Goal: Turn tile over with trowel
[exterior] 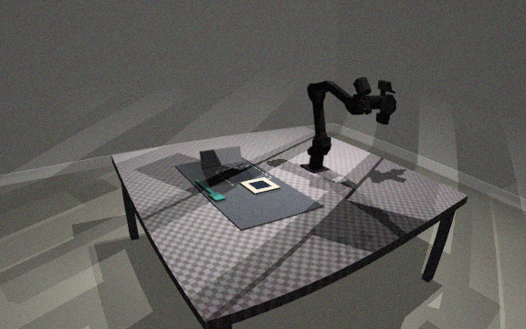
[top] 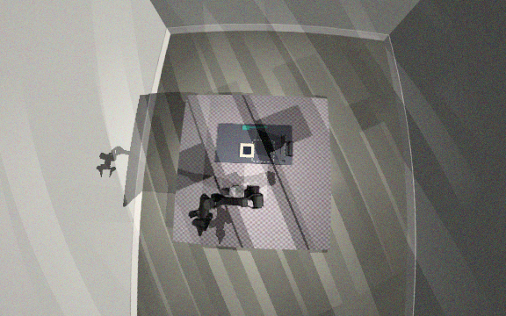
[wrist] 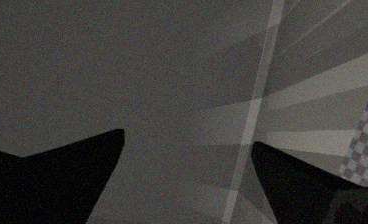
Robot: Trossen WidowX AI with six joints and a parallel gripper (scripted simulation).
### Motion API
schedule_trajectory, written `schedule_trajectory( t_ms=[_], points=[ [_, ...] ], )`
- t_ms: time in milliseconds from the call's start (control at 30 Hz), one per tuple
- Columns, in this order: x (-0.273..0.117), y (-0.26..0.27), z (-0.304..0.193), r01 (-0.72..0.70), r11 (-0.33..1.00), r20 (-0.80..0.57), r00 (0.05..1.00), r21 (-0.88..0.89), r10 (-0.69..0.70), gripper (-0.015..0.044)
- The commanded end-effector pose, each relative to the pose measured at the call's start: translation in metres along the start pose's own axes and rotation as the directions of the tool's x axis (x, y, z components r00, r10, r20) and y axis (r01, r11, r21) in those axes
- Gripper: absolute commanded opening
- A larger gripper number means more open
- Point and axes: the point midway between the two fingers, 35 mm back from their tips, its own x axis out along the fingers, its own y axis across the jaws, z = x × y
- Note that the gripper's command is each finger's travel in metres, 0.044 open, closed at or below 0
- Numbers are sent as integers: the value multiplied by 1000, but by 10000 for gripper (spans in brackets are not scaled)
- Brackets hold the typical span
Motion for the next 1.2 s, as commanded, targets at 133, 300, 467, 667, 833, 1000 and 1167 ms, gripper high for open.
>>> schedule_trajectory(
  t_ms=[133, 300, 467, 667, 833, 1000, 1167],
  points=[
    [-7, 1, 12, -7, 1000, 50, 999, -19, 8, 269],
    [-25, 3, 39, -12, 998, 168, 985, -66, 23, 137],
    [-54, 5, 70, -8, 996, 323, 946, -94, 38, 100],
    [-96, 5, 102, 23, 992, 501, 865, -122, 42, 100],
    [-141, 4, 126, 75, 988, 638, 769, -134, 28, 100],
    [-190, 1, 143, 137, 982, 759, 651, -127, 7, 100],
    [-241, -4, 152, 196, 976, 858, 514, -97, -18, 100]
  ],
)
